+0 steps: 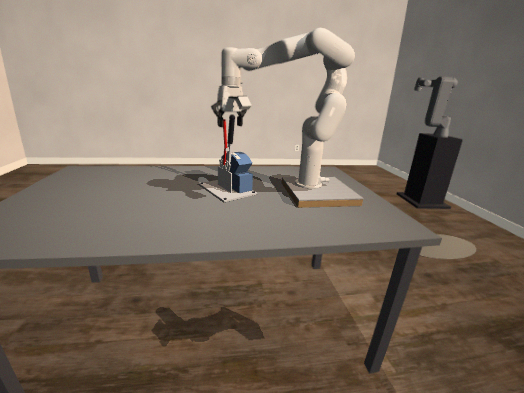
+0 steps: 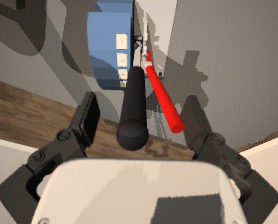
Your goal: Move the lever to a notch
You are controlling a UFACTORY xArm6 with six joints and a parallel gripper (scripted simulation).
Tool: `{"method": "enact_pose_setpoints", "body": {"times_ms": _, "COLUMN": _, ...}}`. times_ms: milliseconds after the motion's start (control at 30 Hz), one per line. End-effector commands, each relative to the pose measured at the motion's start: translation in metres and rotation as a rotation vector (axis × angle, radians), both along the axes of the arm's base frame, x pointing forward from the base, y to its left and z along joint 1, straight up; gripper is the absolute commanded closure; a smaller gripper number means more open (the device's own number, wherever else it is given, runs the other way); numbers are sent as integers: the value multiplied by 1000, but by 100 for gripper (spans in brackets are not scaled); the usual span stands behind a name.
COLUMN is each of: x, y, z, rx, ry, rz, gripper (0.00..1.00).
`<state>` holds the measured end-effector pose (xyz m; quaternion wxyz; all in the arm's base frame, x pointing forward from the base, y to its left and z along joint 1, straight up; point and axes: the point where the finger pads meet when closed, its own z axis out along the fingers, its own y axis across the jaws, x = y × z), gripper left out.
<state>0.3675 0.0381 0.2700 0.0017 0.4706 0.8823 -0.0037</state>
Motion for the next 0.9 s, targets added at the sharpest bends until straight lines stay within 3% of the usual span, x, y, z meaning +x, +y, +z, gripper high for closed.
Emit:
{"method": "enact_pose_setpoints", "body": {"times_ms": 0, "x": 1, "y": 0, "z": 2, "rx": 0, "ry": -4, "rz": 0, "gripper": 0}}
{"method": "enact_pose_setpoints", "body": {"times_ms": 567, "x": 1, "y": 0, "z": 2, "rx": 0, "ry": -4, "rz": 0, "gripper": 0}}
{"method": "enact_pose_setpoints", "body": {"times_ms": 867, "x": 1, "y": 0, "z": 14, "rx": 0, "ry": -4, "rz": 0, "gripper": 0}}
